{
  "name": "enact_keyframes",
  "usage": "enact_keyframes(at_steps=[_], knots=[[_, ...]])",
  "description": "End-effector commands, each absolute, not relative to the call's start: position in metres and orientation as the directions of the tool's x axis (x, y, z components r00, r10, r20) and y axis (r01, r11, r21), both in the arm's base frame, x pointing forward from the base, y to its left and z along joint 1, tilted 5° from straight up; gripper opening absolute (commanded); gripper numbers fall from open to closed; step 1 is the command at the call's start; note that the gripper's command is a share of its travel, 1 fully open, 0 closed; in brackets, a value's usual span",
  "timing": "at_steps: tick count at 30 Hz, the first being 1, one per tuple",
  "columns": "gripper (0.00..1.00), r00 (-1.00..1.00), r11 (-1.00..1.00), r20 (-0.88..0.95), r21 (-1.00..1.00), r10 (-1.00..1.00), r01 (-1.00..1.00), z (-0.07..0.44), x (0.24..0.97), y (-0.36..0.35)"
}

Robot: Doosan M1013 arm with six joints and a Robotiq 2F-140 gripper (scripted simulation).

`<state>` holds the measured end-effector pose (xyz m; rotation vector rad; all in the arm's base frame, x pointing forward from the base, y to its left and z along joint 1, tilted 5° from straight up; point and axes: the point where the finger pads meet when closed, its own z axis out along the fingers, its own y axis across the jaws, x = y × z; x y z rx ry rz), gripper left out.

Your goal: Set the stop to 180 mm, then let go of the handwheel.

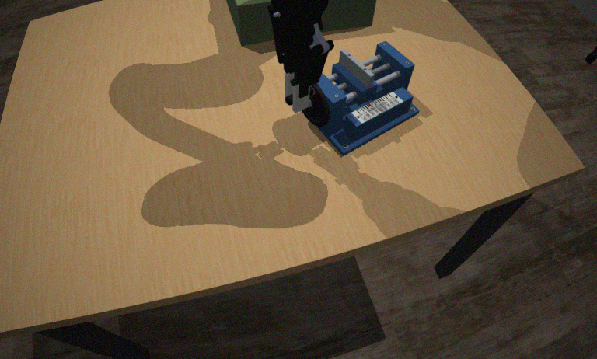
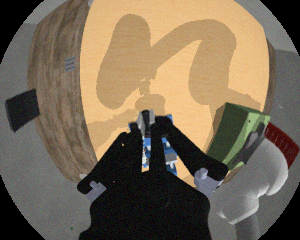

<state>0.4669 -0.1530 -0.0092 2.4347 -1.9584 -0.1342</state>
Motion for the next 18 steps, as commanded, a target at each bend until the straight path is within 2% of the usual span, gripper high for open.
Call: enact_keyframes(at_steps=[1,18], knots=[[0.04,0.213,-0.216,-0.058,0.064,-0.975,-0.974,-0.012,0.473,-0.151],[0.04,0.213,-0.216,-0.058,0.064,-0.975,-0.974,-0.036,0.492,-0.146]])
